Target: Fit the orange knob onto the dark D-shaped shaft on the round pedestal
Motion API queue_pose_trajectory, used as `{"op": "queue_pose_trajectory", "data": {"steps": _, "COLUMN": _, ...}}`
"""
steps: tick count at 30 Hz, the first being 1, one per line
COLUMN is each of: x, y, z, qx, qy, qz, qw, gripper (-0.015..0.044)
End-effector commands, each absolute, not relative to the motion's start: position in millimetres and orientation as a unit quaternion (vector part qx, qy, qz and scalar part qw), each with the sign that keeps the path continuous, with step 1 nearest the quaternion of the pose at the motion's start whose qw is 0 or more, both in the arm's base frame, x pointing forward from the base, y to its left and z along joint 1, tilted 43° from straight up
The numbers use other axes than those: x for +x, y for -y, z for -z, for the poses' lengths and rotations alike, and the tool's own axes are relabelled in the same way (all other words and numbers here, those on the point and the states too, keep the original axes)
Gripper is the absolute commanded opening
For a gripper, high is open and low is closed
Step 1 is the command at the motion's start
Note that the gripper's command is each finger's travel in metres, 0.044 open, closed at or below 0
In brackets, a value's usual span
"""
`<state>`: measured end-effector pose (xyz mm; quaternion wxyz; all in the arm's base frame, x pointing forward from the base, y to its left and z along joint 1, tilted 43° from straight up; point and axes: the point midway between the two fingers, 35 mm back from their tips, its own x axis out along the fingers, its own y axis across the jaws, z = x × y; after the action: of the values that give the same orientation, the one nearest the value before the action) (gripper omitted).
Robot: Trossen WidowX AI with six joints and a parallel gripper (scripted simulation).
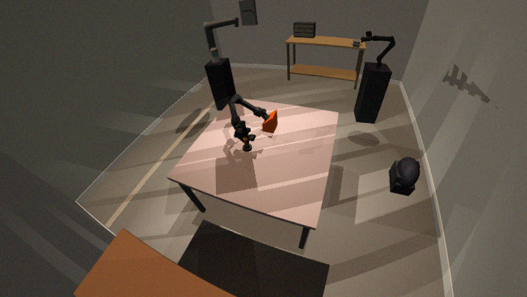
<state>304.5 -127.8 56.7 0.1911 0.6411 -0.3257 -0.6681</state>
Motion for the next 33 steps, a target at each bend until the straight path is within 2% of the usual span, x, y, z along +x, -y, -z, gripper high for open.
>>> {"op": "queue_pose_trajectory", "data": {"steps": 1, "x": 304.9, "y": 126.7, "z": -59.6, "qx": 0.641, "qy": 0.326, "qz": 0.667, "qw": 0.193, "gripper": 0.0}}
{"op": "queue_pose_trajectory", "data": {"steps": 6, "x": 305.4, "y": 125.9, "z": -60.7, "qx": 0.644, "qy": 0.335, "qz": 0.663, "qw": 0.184, "gripper": 0.0}}
{"op": "queue_pose_trajectory", "data": {"steps": 10, "x": 305.9, "y": 125.6, "z": -60.5, "qx": 0.656, "qy": 0.386, "qz": 0.634, "qw": 0.133, "gripper": 0.0}}
{"op": "queue_pose_trajectory", "data": {"steps": 22, "x": 305.0, "y": 126.7, "z": -58.3, "qx": 0.654, "qy": 0.609, "qz": 0.425, "qw": -0.143, "gripper": 0.0}}
{"op": "queue_pose_trajectory", "data": {"steps": 33, "x": 304.4, "y": 128.5, "z": -60.3, "qx": 0.553, "qy": 0.724, "qz": 0.166, "qw": -0.377, "gripper": 0.0}}
